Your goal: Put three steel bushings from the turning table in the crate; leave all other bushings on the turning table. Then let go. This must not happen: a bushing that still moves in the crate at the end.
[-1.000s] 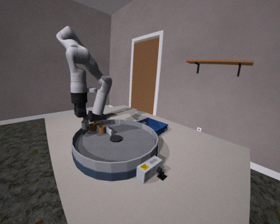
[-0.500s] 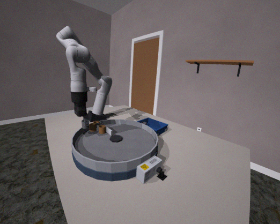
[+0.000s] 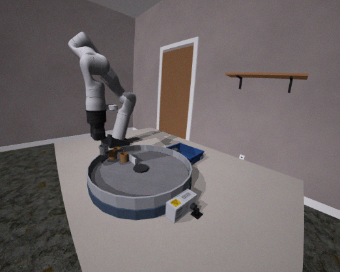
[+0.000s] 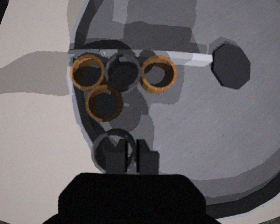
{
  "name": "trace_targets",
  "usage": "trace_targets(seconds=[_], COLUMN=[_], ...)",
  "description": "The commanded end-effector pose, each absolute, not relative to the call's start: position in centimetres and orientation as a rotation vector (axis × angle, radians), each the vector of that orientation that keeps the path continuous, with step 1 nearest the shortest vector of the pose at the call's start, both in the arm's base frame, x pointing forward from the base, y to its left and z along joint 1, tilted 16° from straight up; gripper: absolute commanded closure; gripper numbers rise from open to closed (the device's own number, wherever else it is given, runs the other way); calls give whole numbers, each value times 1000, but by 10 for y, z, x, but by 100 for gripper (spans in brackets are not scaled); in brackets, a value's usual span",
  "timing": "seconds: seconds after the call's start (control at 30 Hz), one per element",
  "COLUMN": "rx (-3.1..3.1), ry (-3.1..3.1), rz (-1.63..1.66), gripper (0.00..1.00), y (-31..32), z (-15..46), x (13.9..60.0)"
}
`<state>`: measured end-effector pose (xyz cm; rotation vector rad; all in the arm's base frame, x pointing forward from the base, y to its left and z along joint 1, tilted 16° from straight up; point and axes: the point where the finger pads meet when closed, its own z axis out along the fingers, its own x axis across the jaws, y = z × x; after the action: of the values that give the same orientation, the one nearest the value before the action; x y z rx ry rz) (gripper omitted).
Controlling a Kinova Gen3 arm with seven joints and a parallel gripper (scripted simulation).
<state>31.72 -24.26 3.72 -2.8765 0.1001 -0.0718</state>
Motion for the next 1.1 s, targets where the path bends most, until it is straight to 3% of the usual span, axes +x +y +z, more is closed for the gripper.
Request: trace_targets(seconds=[0.0, 1.07], rx=[-2874, -2873], ry=[95, 92], rz=[-70, -69], gripper=[100, 100], y=[-243, -248], z=[41, 59], x=[316, 315])
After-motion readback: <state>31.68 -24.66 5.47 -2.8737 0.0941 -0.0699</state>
